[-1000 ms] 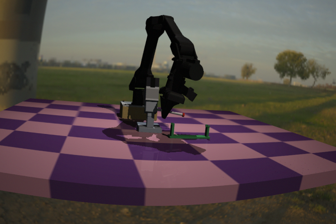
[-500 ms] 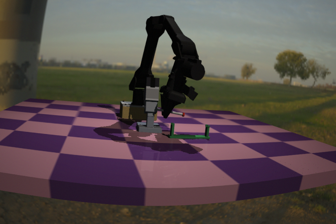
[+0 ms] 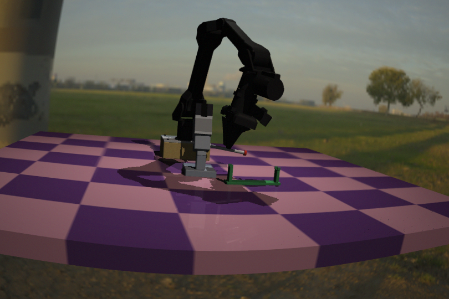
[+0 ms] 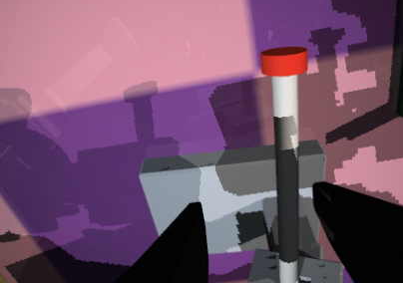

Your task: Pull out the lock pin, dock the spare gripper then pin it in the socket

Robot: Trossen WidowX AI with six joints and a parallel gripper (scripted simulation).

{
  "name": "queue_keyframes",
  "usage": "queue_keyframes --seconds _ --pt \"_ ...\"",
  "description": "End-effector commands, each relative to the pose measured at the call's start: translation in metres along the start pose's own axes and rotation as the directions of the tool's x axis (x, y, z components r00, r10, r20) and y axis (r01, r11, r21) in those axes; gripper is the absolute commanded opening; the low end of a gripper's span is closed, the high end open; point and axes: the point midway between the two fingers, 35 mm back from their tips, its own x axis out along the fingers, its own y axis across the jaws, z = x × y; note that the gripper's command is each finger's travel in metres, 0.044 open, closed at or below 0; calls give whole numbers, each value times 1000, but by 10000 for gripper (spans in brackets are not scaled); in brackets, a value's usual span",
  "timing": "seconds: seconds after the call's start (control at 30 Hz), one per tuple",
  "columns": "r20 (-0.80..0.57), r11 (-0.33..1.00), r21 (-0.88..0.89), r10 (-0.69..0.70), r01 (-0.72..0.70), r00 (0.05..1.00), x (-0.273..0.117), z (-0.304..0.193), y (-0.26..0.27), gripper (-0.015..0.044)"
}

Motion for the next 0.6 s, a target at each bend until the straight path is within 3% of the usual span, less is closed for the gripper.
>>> queue_keyframes --seconds 0.0,0.57 --pt "2 1000 1 -2 2 1000 -10 4 0 200" --pt "-22 1000 -21 18 -18 1000 -43 18 8 200"
